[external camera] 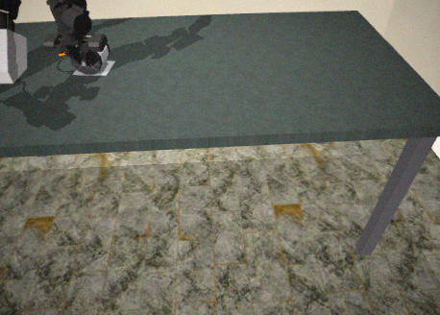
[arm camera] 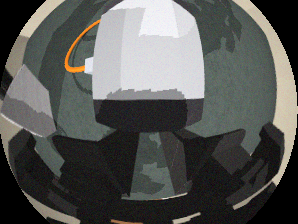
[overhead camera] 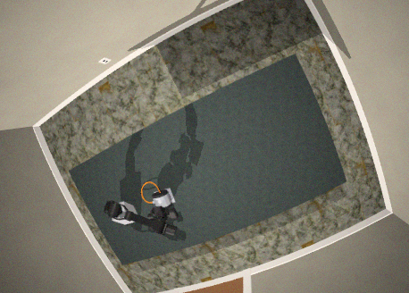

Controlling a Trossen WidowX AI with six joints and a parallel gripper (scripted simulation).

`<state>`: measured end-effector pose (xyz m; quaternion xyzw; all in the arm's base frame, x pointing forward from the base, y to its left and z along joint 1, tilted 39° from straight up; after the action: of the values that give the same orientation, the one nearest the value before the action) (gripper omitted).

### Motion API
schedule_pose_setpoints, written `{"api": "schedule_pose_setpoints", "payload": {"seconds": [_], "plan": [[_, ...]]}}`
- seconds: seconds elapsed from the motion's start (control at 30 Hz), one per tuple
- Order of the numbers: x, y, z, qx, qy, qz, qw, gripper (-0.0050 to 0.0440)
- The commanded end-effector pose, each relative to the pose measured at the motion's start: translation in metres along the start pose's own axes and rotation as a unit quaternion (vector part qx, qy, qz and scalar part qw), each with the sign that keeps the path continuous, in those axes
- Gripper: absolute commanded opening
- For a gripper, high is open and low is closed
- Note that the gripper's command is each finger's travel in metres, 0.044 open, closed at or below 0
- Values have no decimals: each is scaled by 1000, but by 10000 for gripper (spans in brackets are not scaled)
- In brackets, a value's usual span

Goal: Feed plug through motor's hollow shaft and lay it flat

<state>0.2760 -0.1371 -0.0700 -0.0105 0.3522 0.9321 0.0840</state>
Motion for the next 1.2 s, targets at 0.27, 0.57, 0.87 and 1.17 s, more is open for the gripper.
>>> {"api": "schedule_pose_setpoints", "payload": {"seconds": [0.27,0.57,0.87,1.17], "plan": [[0,0,0,0,0,0,1000,29],[3,5,-24,-1,-1,-1,1000,0],[7,7,-39,-2,-2,-1,1000,0],[5,1,-38,-1,-2,-4,1000,0]]}}
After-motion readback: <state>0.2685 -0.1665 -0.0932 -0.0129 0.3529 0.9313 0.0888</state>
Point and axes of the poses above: the point midway between the two fingers, 35 mm back from their tips, its own y axis back along the fingers, its own x axis across the jaws, z = x × y, the point moved 3 cm from there along y, back along the fingers, and after that the axes turned 9 degrees about y, right-handed, at the moved point
